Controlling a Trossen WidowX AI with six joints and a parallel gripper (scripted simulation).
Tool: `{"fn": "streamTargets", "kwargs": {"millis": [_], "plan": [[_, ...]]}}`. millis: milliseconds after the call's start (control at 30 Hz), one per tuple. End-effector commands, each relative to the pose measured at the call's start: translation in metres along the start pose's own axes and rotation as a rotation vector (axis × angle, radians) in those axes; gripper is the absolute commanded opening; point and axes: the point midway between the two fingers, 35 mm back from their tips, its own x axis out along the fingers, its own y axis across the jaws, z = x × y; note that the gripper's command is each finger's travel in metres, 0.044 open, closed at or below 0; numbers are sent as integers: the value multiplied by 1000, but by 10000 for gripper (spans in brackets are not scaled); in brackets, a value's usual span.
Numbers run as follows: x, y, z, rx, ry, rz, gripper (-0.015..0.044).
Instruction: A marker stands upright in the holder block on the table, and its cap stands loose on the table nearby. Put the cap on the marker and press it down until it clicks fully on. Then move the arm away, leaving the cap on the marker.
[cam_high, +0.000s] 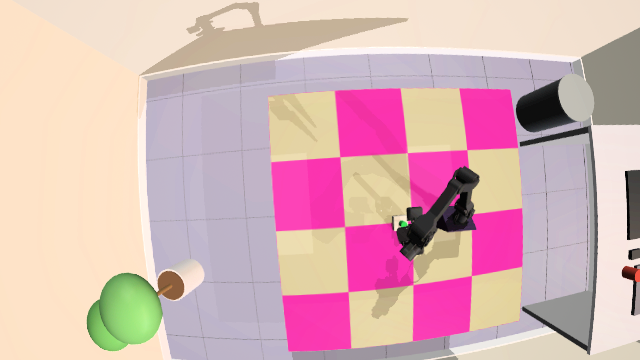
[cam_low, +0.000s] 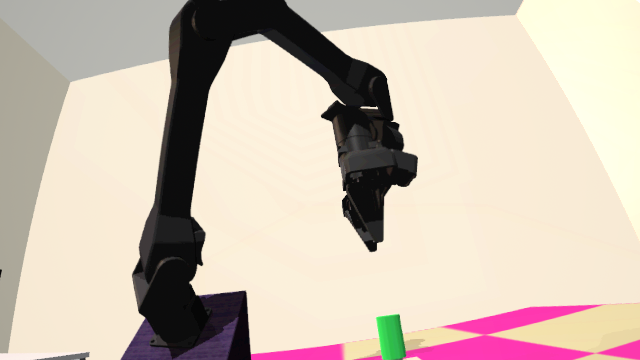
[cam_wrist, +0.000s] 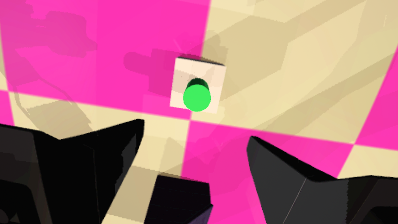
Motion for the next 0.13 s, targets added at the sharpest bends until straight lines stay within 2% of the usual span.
{"fn": "streamTargets", "kwargs": {"millis": [0, 33, 100], "plan": [[-2, 0, 1, 7, 0, 7, 420], [-2, 0, 1, 7, 0, 7, 440], [-2, 0, 1, 7, 0, 7, 440]]}}
